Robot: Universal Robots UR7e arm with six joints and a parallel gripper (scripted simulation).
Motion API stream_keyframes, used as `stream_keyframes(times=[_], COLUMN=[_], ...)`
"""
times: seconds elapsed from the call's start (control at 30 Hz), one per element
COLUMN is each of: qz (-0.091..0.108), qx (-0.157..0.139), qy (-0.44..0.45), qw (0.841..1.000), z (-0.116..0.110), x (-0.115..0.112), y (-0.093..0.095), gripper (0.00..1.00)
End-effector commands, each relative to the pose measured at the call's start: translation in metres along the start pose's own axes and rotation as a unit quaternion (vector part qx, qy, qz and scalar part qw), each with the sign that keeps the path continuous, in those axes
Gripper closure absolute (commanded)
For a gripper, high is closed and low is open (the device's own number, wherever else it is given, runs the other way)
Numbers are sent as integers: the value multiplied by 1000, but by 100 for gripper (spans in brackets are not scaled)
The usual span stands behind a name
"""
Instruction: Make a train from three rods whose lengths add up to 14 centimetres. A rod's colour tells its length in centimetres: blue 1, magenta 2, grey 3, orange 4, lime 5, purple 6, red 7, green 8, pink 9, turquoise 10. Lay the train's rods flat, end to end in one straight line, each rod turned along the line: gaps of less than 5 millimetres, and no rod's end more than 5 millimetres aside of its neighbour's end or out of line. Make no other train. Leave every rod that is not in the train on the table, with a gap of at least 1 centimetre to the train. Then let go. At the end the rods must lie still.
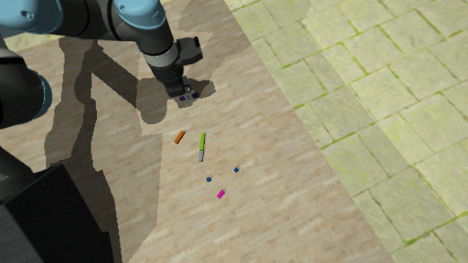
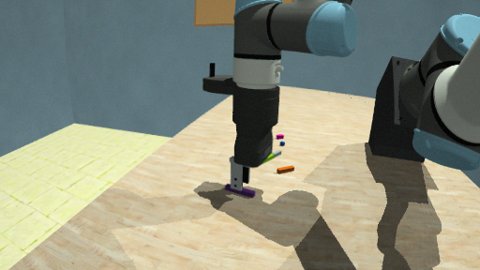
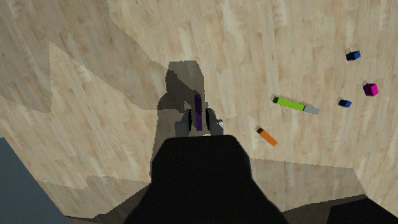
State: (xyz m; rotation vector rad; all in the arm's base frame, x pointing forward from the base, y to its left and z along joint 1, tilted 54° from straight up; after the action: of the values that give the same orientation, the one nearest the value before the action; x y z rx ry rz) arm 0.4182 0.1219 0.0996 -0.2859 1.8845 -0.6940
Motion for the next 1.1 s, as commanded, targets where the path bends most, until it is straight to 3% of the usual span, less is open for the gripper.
stream_keyframes(times=[0.0, 1.07], qz=[0, 0], qx=[0, 0], qy=[0, 0], qw=[1000, 1000], z=[0, 0], x=[0, 0], y=[0, 3], gripper=[46, 46])
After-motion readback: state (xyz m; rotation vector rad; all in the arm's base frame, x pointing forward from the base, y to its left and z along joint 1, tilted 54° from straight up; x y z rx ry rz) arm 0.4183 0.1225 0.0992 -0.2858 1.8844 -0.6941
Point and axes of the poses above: the point where the finger pads meet when closed, its own y axis out along the fingers, its own x axis across the jaws, z = x × y, the point moved 9 cm from there along -y, back along the fingers, and after that the axes turned 12 degrees about y, right-handed, at the moved point
